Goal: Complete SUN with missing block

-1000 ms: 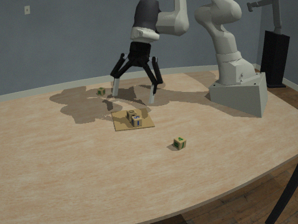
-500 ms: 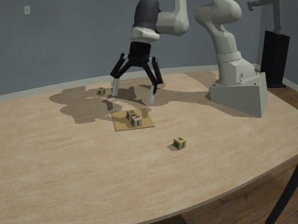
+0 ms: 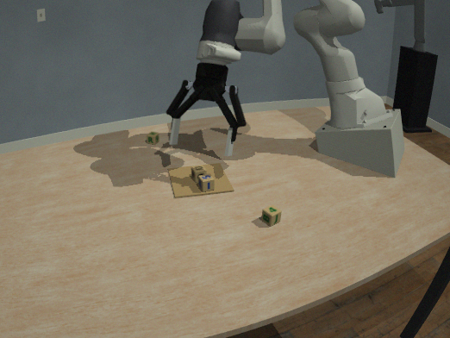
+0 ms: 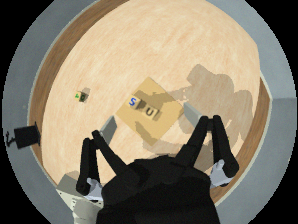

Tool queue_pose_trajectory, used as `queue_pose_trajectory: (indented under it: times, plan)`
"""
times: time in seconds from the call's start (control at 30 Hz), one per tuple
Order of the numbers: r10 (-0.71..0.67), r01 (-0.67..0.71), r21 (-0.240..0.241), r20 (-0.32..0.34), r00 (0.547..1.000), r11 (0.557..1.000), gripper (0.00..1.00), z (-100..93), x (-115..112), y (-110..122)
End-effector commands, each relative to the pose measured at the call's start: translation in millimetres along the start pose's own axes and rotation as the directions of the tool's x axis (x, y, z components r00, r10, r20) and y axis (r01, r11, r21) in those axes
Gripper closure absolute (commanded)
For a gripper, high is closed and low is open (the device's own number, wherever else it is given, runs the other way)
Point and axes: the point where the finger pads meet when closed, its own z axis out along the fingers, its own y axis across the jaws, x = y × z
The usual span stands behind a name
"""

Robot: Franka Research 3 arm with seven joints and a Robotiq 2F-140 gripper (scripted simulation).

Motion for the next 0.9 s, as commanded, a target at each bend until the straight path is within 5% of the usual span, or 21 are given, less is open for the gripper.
queue_pose_trajectory:
  times: [0.0,0.63,0.87]
  plan:
    - [-0.002,0.002,0.001,-0.002,1.000,1.000,0.00,0.4,0,0]
    - [0.006,-0.006,-0.002,0.002,1.000,1.000,0.00,0.3,0,3]
    - [0.151,-0.148,-0.045,0.061,0.987,0.988,0.00,-4.6,-1,48]
